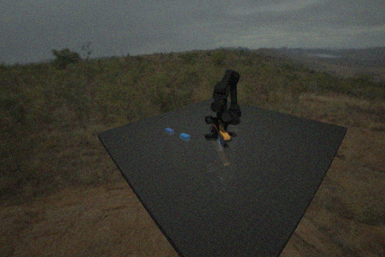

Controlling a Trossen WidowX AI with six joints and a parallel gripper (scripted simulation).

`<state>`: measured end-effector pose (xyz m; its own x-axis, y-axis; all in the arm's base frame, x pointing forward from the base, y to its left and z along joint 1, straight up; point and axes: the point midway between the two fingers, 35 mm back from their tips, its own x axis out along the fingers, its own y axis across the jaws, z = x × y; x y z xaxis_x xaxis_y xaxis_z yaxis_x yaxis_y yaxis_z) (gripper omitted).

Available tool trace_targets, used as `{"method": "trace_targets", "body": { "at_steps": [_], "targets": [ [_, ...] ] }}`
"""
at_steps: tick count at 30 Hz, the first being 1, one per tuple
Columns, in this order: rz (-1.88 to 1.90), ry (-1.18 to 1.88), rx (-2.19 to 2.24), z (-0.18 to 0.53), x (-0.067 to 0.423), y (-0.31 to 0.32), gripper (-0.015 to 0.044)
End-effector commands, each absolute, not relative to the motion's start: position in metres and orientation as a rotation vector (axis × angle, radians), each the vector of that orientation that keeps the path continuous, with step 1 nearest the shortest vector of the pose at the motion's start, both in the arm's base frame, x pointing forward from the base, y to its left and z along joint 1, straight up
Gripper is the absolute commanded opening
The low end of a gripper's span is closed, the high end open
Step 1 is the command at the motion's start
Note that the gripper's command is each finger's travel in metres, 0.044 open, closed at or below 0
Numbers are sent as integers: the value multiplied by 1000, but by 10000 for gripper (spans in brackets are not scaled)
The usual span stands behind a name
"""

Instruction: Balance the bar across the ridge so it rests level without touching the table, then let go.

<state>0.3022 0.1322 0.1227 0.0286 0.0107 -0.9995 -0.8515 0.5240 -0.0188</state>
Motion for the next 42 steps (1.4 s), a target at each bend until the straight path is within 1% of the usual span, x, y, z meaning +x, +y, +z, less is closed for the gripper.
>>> {"method": "trace_targets", "body": {
  "at_steps": [1, 42],
  "targets": [
    [786, 1390, -791, 122, 302, 132, 0],
    [786, 1390, -791, 119, 302, 132, 0]
  ]
}}
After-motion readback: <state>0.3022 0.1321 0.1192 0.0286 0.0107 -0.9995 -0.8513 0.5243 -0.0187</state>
